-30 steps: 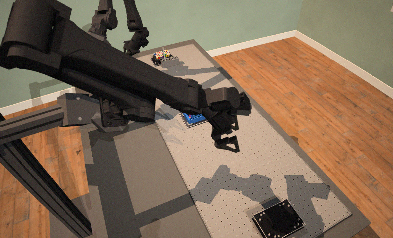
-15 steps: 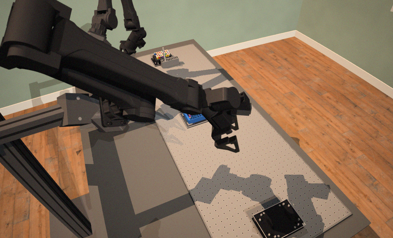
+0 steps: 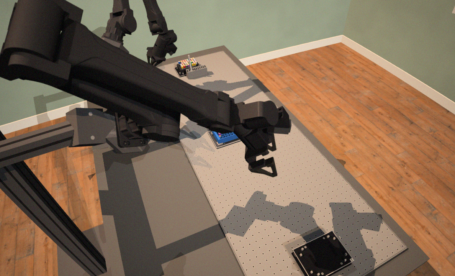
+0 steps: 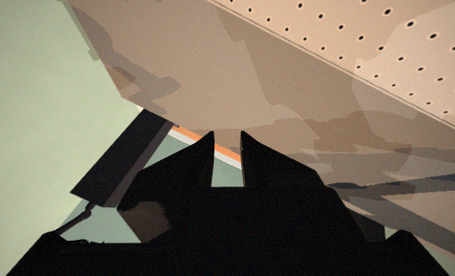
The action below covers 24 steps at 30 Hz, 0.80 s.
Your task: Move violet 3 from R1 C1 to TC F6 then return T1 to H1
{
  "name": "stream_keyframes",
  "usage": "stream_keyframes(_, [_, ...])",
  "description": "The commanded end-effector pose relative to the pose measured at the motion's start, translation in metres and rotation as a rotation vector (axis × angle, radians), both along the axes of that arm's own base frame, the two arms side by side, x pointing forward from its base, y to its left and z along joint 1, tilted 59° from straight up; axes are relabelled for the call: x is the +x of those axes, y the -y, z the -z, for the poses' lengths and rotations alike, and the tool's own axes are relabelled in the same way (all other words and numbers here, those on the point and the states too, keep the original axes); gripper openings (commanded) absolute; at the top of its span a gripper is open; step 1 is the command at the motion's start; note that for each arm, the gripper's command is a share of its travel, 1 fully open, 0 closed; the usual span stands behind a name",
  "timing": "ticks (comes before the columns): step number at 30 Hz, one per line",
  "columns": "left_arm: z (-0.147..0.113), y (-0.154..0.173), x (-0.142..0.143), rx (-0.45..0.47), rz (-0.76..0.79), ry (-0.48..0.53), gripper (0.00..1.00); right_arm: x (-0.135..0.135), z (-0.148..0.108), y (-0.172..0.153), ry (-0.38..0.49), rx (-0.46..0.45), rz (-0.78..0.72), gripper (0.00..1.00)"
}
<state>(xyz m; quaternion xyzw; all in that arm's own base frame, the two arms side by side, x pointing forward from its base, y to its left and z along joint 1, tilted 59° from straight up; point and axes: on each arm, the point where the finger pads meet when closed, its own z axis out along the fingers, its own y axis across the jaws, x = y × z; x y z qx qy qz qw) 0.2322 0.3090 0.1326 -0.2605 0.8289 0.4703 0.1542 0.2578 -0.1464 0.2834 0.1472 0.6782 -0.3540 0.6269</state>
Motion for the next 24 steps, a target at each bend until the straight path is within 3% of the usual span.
stream_keyframes(1, [-0.002,0.012,0.011,0.009,0.076,0.005,0.24,0.000,-0.012,0.000,0.023,-0.006,0.000,1.00])
stream_keyframes(9, [0.005,0.025,0.031,-0.009,0.066,-0.011,0.24,0.000,-0.012,0.000,0.023,-0.006,0.000,1.00])
stream_keyframes(11, [0.009,0.033,0.035,-0.007,0.135,-0.020,0.24,0.000,-0.012,0.000,0.023,-0.006,0.000,1.00])
stream_keyframes(12, [-0.002,0.035,0.038,0.009,0.161,0.006,0.24,0.000,-0.012,0.000,0.023,-0.006,0.000,1.00])
stream_keyframes(14, [0.011,0.042,0.041,-0.015,0.155,-0.029,0.24,0.000,-0.012,0.000,0.023,-0.006,0.000,1.00])
stream_keyframes(19, [-0.003,0.056,0.057,0.010,0.246,0.008,0.24,0.000,-0.012,0.000,0.023,-0.006,0.000,1.00])
stream_keyframes(24, [0.005,0.063,0.067,-0.008,0.235,-0.011,0.24,0.000,-0.012,0.000,0.023,-0.006,0.000,1.00])
